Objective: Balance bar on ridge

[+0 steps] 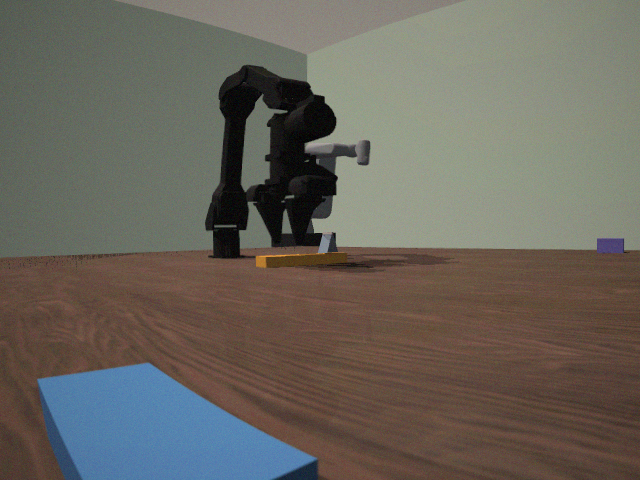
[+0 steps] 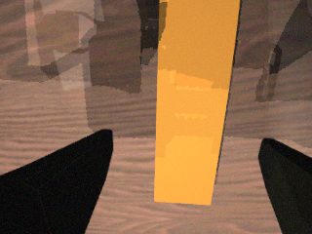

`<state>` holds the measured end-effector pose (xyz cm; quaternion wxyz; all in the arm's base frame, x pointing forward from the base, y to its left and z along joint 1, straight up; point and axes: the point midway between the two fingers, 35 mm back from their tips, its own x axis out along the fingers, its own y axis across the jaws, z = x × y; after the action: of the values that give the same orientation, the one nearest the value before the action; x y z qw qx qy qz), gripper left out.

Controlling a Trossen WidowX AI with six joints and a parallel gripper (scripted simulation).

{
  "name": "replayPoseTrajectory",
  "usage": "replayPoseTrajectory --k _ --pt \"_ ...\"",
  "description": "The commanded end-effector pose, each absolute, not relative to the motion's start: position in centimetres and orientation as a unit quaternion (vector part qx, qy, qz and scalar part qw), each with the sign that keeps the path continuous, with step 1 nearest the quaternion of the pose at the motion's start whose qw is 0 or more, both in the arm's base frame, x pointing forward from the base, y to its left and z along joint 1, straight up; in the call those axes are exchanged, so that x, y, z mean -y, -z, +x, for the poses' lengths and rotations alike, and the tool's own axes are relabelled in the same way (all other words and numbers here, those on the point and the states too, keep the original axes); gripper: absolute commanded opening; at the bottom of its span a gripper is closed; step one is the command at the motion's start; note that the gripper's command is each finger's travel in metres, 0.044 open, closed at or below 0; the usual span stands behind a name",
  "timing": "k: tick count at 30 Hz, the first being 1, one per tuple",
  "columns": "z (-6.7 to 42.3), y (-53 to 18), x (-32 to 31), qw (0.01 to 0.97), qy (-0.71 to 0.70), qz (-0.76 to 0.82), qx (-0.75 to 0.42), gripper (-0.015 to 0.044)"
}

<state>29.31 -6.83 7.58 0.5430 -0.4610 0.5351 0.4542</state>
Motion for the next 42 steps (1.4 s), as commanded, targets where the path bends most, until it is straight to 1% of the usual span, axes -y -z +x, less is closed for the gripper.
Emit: replayPoseTrajectory --k 1,18,31,37,42 --pt "29.4 -7.2 6.9 0.543 -0.452 -0.466 -0.533 0.0315" --pt "29.5 -4.8 6.9 0.543 -0.452 -0.466 -0.533 0.0315" --pt "29.5 -4.7 6.9 0.543 -0.452 -0.466 -0.533 0.0315" --pt "29.5 -4.7 6.9 0.545 -0.452 -0.463 -0.533 0.0157" --pt "29.5 -4.7 6.9 0.545 -0.452 -0.463 -0.533 0.0124"
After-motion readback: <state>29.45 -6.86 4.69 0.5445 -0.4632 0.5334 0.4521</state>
